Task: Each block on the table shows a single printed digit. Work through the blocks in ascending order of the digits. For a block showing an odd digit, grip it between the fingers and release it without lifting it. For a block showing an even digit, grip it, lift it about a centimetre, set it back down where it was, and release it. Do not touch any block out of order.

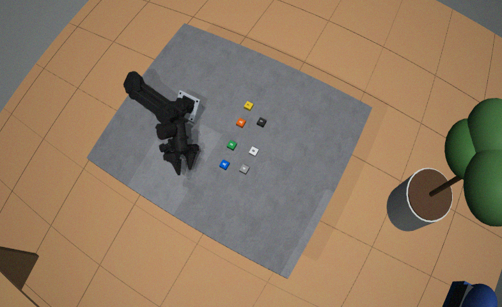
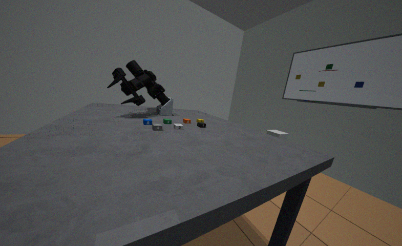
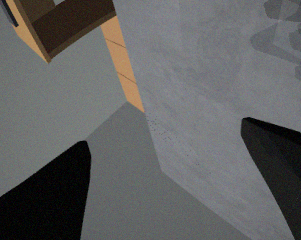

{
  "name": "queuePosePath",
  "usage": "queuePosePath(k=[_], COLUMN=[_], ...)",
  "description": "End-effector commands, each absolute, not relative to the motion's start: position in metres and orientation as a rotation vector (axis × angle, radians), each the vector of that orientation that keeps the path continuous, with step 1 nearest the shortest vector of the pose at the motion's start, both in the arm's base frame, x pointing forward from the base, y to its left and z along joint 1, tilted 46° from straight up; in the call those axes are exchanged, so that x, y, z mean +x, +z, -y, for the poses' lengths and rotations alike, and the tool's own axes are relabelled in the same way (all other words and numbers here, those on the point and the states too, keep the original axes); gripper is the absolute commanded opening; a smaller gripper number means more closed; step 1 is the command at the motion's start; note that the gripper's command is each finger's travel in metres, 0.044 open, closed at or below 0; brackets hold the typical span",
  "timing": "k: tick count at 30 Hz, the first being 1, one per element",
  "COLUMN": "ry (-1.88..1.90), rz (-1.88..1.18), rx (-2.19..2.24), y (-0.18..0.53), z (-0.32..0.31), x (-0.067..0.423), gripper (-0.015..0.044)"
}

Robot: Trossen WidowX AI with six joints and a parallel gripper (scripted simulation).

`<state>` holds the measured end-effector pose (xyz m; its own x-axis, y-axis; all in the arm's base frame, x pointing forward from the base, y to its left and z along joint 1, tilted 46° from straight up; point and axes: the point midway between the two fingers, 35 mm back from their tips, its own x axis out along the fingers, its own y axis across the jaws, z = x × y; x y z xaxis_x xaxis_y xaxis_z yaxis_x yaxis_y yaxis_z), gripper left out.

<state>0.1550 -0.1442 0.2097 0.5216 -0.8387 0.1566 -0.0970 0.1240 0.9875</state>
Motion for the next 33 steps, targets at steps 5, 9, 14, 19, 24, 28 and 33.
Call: queuePosePath(k=[5,9,14,19,24,28,33], ry=[-0.808,-0.916,-0.969,-0.951,-0.870,-0.765,-0.617], rz=[0.610,0.273,-0.142,-0.531,-0.896,-1.169,-1.443], rx=[1.195,0.978,0.670,0.341,-0.011,-0.304,-0.628], y=[0.207,0.200,0.189,0.178,0.169,0.164,0.161], z=[0.139,0.129,0.114,0.095,0.075,0.058,0.039], x=[0.179,0.205,0.231,0.250,0.264,0.272,0.280], gripper=[0.0400,0.0400,0.0400,0.0400,0.0400,0.0400,0.0400])
